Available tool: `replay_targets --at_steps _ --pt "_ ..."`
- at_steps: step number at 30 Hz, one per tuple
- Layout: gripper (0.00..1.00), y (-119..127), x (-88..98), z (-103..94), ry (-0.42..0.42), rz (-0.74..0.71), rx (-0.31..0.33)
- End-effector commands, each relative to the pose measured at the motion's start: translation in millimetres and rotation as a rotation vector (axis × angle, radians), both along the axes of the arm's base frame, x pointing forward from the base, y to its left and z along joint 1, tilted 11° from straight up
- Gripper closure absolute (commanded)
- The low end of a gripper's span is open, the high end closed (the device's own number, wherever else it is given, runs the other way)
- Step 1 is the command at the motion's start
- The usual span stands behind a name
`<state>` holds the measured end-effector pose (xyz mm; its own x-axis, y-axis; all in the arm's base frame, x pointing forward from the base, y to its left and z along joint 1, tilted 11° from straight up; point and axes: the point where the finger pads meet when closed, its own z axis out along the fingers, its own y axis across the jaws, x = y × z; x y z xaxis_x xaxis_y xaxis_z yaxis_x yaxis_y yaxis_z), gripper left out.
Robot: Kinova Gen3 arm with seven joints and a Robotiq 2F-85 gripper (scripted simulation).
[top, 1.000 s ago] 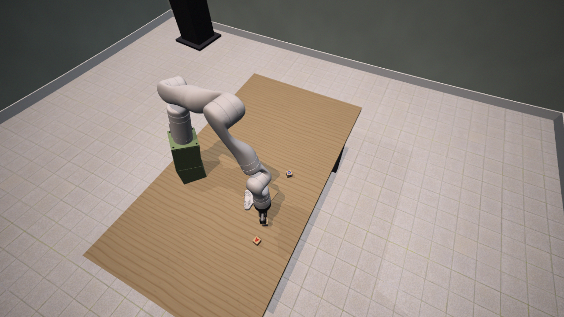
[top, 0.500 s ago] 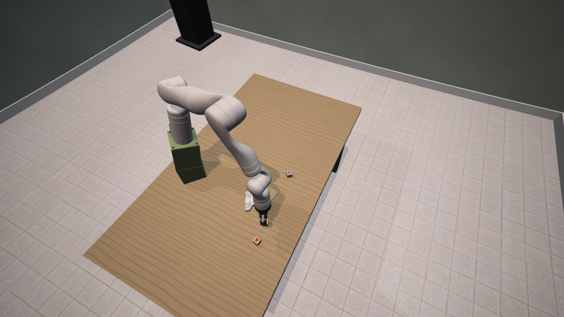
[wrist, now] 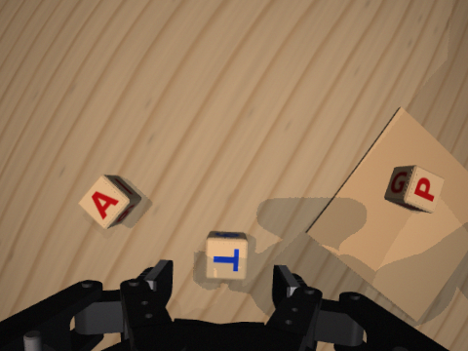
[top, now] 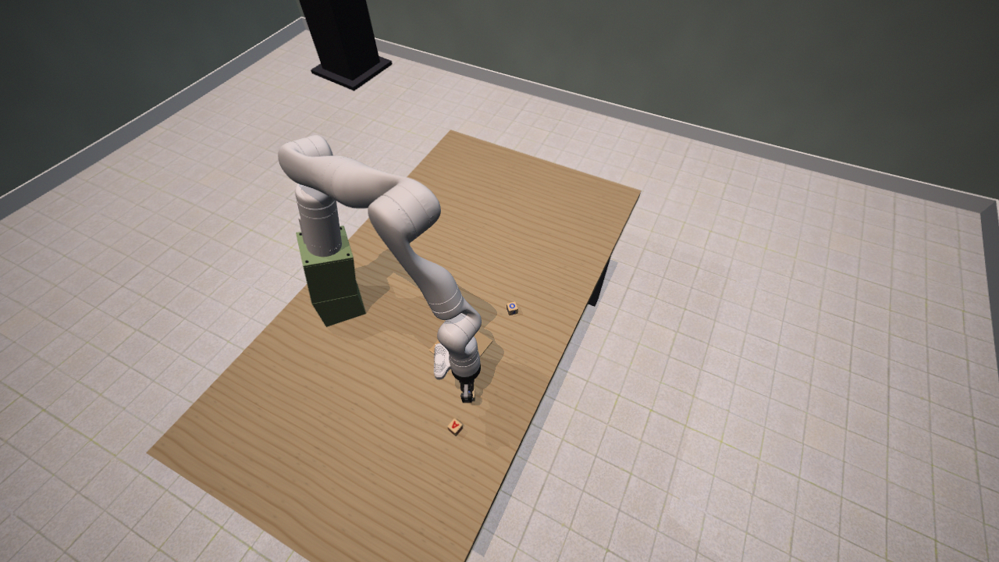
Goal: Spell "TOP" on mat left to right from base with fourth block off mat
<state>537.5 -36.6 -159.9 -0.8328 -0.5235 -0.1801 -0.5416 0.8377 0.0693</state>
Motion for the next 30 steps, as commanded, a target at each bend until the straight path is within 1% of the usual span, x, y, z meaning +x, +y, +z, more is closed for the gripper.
replay_targets --at_steps 1,14,30 --pt "0.33 1.2 -1.2 -3.5 0.004 0.001 0.001" --pt "0.33 3.0 -0.1 -17.7 0.004 0.001 0.001" --pt "0.33 3.3 0.1 -20.1 0.004 0.001 0.001"
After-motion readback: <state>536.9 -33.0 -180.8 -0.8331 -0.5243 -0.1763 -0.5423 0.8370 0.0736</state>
